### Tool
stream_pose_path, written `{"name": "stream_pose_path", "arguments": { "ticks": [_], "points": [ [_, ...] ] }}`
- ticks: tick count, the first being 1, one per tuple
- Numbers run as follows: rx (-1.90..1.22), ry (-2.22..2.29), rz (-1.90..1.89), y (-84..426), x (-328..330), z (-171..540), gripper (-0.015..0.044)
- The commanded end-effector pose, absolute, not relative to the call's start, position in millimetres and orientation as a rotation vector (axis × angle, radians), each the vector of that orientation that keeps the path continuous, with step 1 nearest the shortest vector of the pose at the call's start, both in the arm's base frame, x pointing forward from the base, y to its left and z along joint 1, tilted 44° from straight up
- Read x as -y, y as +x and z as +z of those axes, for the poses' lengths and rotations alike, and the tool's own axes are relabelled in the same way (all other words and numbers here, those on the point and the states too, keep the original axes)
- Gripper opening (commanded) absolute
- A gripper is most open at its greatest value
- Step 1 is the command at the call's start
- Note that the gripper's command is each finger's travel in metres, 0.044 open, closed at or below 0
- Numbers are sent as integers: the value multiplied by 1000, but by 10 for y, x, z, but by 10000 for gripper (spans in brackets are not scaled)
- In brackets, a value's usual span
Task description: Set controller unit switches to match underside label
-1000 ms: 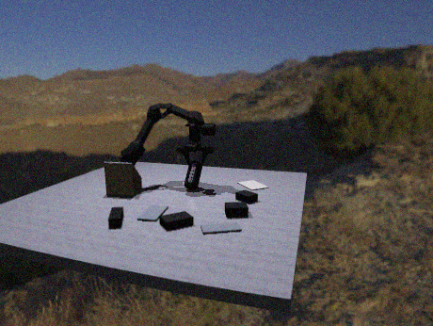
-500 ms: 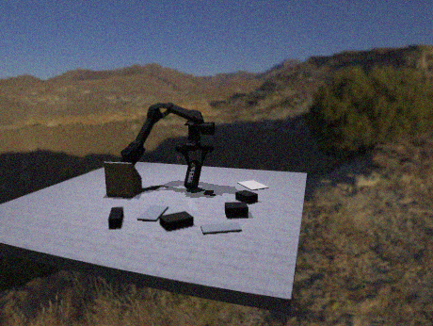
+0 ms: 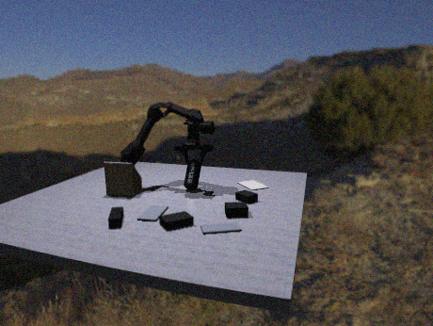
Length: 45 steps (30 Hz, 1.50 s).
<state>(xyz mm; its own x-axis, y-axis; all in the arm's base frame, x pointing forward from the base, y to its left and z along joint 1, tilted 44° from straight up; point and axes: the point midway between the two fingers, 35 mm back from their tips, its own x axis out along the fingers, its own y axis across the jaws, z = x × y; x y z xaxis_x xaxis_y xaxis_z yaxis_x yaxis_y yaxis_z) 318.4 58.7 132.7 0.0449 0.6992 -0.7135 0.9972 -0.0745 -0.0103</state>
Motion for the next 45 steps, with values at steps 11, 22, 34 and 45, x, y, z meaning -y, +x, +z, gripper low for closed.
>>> {"name": "stream_pose_path", "arguments": {
  "ticks": [11, 22, 34, 45],
  "points": [
    [-1699, 1814, -792, 3178, -474, 1237, 338],
    [-1699, 1814, -792, 3178, -410, 1231, 338],
    [-1699, 1813, -793, 3173, -313, 1189, 338],
    [-1699, 1813, -793, 3166, -239, 1138, 338]
  ]
}}
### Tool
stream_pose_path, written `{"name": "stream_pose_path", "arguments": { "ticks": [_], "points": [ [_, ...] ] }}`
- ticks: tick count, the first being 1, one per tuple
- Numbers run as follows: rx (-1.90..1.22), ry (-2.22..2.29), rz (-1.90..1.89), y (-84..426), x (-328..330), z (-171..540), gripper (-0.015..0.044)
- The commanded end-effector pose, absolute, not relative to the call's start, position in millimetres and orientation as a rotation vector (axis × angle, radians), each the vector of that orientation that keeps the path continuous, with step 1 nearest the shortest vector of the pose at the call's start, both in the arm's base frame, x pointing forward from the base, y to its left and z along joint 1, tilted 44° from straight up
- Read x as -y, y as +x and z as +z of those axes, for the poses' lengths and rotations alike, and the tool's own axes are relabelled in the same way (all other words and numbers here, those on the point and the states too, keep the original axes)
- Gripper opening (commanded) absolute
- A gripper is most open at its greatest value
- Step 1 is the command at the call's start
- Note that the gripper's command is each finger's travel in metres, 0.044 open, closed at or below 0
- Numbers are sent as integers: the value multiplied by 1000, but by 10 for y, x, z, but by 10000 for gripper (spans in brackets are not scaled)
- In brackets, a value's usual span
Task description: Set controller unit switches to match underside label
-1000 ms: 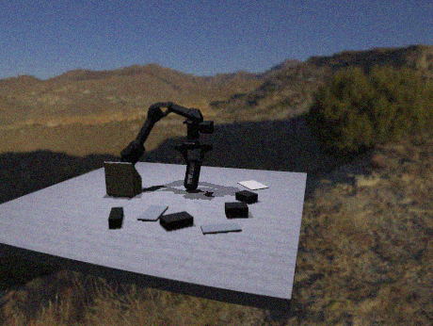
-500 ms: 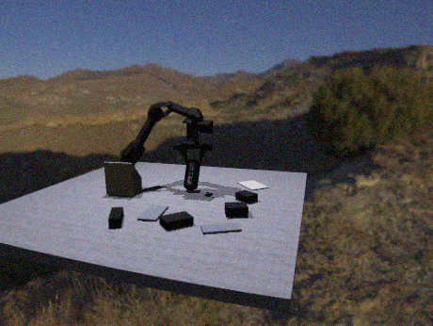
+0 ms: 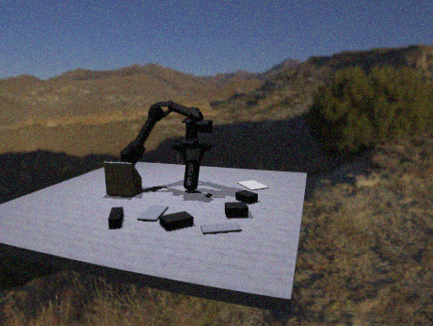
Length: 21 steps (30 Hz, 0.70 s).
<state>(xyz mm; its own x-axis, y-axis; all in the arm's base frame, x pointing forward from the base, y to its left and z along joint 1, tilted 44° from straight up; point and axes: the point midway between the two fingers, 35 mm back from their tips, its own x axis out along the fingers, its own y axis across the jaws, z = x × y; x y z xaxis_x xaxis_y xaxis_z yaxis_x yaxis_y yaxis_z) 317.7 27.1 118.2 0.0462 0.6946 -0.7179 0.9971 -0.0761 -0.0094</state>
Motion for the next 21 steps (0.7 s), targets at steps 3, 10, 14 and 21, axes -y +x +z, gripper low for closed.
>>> {"name": "stream_pose_path", "arguments": {
  "ticks": [3, 10, 14, 21],
  "points": [
    [-1699, 1813, -793, 3165, -216, 1120, 338],
    [-1698, 1813, -794, 3160, -157, 1072, 338],
    [-1698, 1813, -794, 3157, -132, 1051, 338],
    [-1698, 1812, -794, 3154, -87, 1014, 338]
  ]
}}
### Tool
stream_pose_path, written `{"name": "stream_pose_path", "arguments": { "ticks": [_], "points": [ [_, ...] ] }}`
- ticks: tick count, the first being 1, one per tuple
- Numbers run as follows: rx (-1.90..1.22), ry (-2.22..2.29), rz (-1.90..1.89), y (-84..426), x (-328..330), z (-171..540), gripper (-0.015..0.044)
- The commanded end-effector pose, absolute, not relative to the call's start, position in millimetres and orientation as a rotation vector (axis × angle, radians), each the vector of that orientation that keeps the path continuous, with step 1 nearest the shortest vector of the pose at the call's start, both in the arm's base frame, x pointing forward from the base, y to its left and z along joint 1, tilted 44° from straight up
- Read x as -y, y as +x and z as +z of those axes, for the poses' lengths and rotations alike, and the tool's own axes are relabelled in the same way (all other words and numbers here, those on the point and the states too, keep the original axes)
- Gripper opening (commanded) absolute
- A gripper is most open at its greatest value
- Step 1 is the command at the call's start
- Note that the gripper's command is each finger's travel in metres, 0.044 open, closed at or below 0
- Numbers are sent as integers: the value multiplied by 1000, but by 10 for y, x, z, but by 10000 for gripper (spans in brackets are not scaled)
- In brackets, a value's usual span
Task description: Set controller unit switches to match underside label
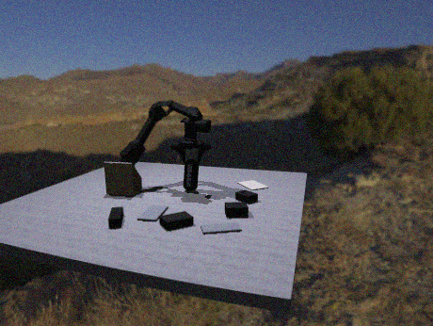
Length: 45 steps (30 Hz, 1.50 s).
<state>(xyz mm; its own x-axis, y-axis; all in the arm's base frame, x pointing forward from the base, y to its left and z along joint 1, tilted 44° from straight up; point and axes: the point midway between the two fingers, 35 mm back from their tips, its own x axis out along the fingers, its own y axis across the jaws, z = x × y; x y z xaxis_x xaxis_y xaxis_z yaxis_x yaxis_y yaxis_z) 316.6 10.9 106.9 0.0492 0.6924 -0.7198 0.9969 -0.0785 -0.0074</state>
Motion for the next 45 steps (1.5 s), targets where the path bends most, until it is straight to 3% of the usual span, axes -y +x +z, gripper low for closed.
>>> {"name": "stream_pose_path", "arguments": {
  "ticks": [1, 45],
  "points": [
    [-1698, 1812, -794, 3153, -81, 1008, 338],
    [-1697, 1811, -795, 3131, 171, 749, 338]
  ]
}}
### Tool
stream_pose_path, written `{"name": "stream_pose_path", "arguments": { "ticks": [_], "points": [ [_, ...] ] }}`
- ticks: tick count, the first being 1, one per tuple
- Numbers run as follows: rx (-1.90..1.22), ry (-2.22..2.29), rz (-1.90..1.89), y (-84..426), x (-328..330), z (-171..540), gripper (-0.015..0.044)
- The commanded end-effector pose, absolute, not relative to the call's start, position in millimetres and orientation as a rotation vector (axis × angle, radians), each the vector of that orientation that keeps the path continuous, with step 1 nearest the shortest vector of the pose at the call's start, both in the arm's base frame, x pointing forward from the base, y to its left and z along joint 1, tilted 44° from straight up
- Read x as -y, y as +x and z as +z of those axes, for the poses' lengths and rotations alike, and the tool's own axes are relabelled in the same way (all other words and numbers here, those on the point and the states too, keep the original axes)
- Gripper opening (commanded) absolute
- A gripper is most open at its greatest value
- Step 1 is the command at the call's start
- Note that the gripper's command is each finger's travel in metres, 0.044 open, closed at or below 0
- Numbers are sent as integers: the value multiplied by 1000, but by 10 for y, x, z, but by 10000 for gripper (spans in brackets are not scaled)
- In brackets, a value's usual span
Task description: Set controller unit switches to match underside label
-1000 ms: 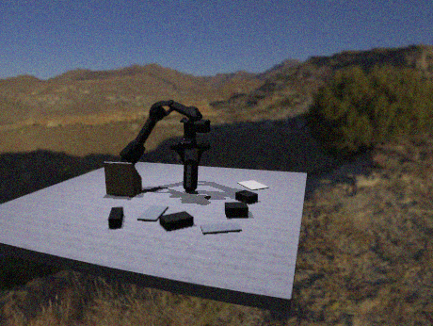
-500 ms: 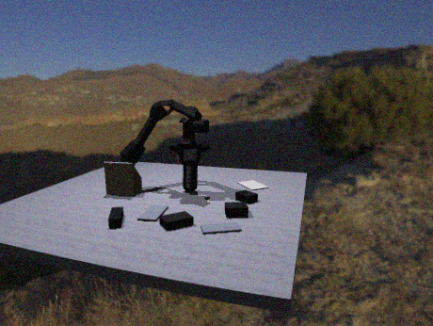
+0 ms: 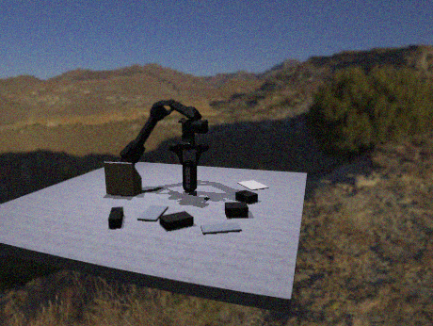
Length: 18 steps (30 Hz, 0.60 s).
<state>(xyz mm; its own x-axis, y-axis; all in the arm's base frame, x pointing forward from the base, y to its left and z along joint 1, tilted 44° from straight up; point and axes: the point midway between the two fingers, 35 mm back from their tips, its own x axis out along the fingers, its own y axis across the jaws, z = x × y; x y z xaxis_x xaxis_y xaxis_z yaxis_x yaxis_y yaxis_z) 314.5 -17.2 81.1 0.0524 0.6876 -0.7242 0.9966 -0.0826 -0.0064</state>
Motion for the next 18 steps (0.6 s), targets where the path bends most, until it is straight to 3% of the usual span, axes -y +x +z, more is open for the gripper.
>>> {"name": "stream_pose_path", "arguments": {
  "ticks": [1, 18],
  "points": [
    [-1697, 1811, -795, 3130, 176, 742, 338],
    [-1696, 1811, -796, 3122, 261, 632, 338]
  ]
}}
